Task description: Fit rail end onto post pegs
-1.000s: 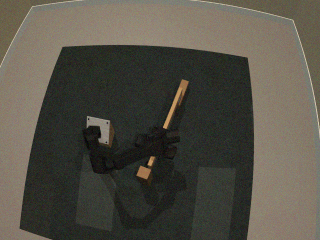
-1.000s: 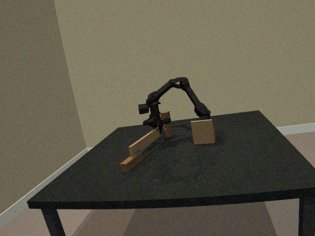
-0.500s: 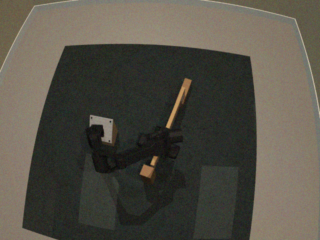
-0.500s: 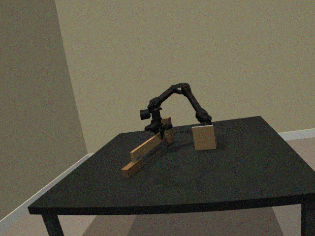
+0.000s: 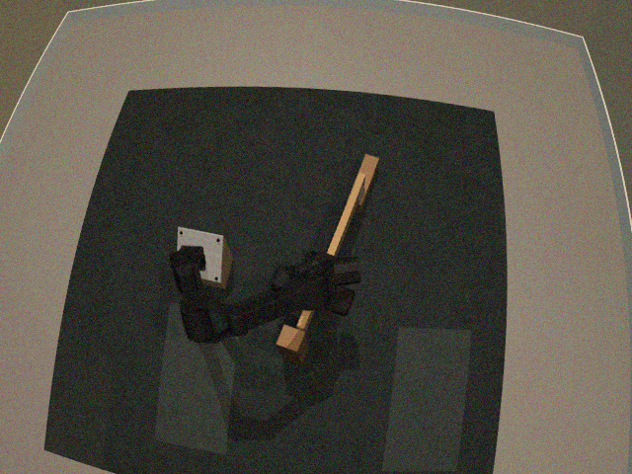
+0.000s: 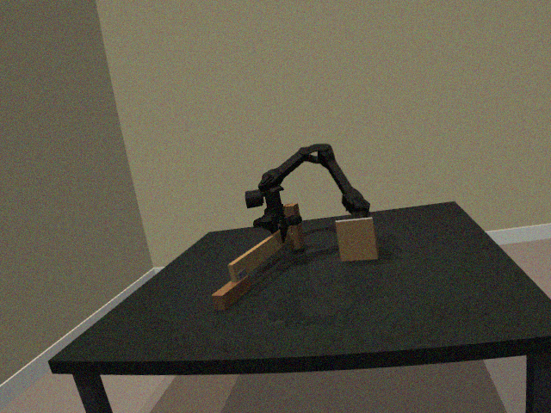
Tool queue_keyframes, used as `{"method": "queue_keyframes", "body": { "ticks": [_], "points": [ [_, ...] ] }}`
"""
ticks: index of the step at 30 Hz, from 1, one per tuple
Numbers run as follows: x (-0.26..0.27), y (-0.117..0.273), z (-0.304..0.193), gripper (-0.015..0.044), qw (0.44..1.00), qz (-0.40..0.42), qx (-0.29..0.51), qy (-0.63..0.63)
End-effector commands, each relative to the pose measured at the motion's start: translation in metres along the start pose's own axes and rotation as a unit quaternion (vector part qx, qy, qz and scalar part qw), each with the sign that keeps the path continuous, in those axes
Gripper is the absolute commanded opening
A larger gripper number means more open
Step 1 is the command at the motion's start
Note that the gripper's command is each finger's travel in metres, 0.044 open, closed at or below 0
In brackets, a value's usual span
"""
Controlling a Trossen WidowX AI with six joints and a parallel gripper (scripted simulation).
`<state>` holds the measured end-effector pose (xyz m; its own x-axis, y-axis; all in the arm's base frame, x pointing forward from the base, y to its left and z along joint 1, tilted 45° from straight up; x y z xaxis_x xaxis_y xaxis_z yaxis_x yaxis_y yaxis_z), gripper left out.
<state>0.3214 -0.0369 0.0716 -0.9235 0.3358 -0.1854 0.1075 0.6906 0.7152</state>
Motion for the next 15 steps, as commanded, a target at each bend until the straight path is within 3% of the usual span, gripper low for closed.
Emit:
{"method": "queue_keyframes", "body": {
  "ticks": [1, 15],
  "points": [
    [-0.0004, 0.0013, -0.0028, 0.0, 1.0, -0.003, 0.001, 0.001],
    [-0.0008, 0.0026, -0.0071, 0.0, 1.0, -0.003, 0.001, 0.001]
  ]
}}
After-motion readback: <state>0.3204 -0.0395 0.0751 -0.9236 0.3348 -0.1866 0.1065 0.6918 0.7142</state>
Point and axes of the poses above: the point midway between the two fingers, 35 mm back from their tips, its own y axis back along the fingers, its own x axis across the jaws, z = x × y, the point moved 6 cm from there along y, back along the fingers, and after that the axes turned 5 degrees about -y, right-handed, at the moved point
